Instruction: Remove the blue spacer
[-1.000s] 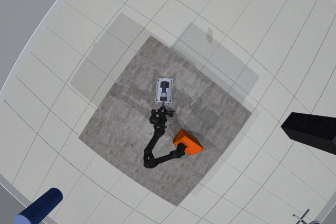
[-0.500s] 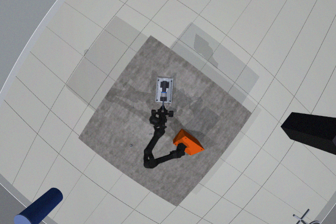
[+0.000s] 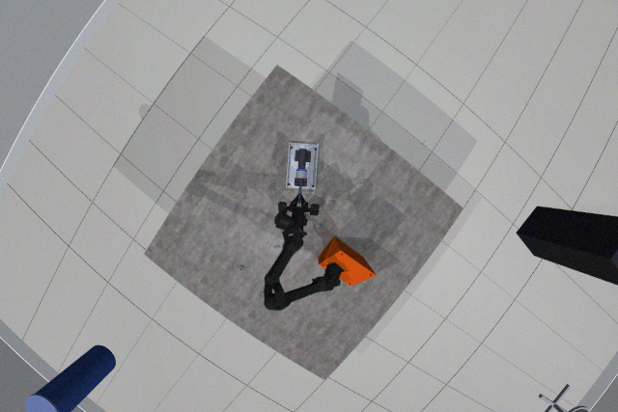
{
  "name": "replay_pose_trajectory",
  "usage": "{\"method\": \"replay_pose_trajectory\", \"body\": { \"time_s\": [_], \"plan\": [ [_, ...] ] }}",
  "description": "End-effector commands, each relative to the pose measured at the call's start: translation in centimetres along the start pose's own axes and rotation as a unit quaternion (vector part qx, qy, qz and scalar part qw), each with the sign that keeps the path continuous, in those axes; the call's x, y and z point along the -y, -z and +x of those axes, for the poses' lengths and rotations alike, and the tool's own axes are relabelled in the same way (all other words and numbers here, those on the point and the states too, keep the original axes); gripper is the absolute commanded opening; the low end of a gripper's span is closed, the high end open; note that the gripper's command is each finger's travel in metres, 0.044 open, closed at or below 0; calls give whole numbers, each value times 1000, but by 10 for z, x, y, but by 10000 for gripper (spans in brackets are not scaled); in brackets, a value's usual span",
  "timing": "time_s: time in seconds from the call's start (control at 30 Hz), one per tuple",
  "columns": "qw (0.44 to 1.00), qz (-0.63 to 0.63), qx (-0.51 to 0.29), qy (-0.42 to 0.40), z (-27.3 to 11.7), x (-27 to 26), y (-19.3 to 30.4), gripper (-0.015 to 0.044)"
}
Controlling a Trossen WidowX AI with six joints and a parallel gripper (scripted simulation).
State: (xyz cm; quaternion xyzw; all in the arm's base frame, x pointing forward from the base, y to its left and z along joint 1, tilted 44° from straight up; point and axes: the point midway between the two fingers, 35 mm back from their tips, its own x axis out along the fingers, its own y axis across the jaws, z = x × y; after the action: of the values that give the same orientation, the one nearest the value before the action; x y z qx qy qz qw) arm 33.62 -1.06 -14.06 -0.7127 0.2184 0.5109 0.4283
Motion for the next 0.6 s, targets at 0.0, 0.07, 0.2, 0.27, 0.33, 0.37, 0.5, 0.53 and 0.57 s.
{"method": "replay_pose_trajectory", "body": {
  "time_s": [0.0, 0.07, 0.2, 0.27, 0.33, 0.37, 0.5, 0.53, 0.57],
  "plan": [
    [1000, 2, 2, -1, -1, -1, -2, 0],
    [1000, 2, 2, -1, -1, -1, -2, 0],
    [1000, 2, 2, -1, -1, -1, -2, 0],
    [1000, 2, 2, -1, -1, -1, -2, 0],
    [1000, 2, 2, -1, -1, -1, -3, 0],
    [1000, 2, 2, -1, -1, -1, -3, 0],
    [1000, 2, 2, -1, -2, -1, -3, 0],
    [1000, 2, 2, -1, -2, -1, -3, 0],
    [1000, 2, 2, -1, -2, -1, -3, 0]
  ]
}}
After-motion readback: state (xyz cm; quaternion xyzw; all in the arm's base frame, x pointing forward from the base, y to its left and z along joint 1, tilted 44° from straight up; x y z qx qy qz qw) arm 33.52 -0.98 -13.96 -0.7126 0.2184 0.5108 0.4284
